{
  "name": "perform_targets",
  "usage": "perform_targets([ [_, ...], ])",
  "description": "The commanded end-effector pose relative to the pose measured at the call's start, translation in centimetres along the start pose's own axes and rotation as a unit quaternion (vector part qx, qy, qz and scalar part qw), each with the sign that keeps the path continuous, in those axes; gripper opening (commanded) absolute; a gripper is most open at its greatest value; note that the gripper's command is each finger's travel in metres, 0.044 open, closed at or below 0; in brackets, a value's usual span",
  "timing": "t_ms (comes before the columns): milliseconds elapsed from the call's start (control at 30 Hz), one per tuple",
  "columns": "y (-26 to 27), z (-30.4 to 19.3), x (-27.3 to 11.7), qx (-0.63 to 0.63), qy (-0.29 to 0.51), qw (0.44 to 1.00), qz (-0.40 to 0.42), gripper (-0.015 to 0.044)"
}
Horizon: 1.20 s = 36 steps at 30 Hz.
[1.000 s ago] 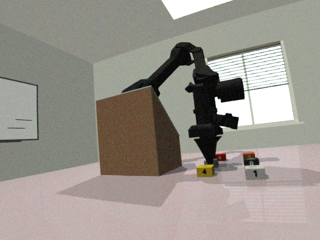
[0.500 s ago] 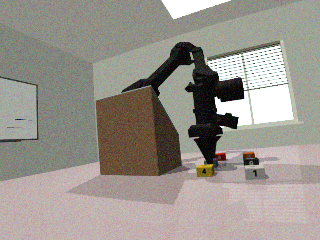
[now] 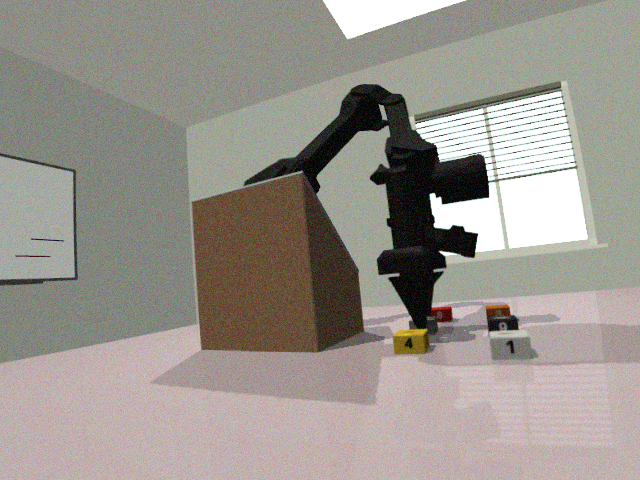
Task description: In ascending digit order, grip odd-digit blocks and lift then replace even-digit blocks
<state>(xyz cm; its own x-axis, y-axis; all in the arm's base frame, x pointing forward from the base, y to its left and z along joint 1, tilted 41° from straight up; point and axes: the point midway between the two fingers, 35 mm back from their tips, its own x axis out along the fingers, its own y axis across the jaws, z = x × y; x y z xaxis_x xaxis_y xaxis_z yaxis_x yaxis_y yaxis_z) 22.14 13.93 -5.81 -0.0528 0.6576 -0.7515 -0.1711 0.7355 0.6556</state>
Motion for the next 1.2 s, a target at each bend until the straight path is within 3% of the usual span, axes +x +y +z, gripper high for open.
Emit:
perform_targets([
  [0, 0.0, 0.2, -0.3, -0.002, -0.004, 1.000, 0.000, 0.0120],
  [1167, 0.0, 0.0, -1.2, 0.002, 0.001, 1.000, 0.001, 0.0120],
])
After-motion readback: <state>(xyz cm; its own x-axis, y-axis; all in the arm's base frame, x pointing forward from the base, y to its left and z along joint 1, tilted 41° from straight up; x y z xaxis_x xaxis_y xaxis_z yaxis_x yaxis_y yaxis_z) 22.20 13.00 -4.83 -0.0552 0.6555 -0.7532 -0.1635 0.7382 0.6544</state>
